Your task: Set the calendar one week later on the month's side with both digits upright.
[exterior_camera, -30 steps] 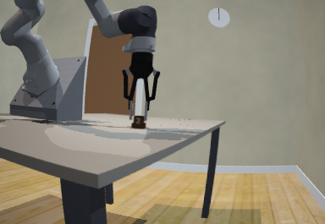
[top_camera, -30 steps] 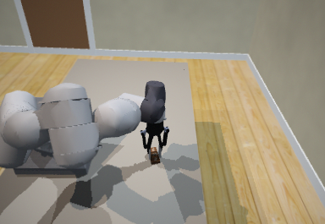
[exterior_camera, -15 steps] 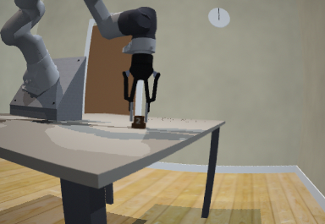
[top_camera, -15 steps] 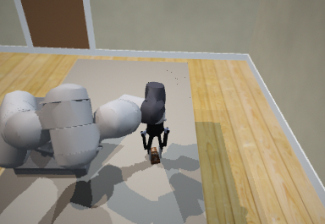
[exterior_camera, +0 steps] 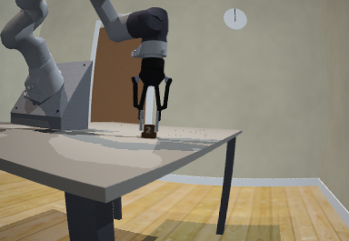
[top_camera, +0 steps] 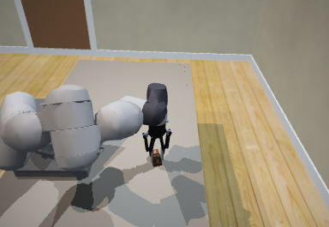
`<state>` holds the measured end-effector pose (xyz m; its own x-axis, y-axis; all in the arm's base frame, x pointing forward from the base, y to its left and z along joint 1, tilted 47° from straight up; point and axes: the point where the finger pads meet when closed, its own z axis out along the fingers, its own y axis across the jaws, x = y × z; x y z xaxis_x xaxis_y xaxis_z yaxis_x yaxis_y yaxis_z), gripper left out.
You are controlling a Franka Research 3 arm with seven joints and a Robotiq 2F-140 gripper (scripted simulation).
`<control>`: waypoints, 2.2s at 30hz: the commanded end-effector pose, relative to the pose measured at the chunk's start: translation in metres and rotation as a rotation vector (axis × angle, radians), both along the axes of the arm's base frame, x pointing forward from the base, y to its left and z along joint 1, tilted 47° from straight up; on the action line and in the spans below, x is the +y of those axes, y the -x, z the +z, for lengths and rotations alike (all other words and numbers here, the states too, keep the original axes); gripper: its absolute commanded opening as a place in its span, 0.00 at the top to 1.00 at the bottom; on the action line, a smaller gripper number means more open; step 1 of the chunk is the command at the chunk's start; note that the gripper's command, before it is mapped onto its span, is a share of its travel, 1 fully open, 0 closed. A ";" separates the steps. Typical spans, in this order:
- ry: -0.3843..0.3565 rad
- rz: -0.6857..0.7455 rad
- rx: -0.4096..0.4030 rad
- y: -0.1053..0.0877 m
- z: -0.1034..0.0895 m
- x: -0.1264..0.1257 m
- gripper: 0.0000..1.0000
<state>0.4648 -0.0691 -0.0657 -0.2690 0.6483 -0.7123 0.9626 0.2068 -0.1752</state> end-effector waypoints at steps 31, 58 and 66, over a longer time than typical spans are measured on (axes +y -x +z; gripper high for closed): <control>-0.001 -0.005 -0.005 0.000 -0.001 -0.001 0.83; -0.001 -0.005 -0.005 0.001 0.020 0.022 0.83; -0.001 -0.005 -0.005 0.002 0.055 0.060 0.83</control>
<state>0.4670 -0.0203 -0.0252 -0.2430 0.6601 -0.7108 0.9689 0.2004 -0.1451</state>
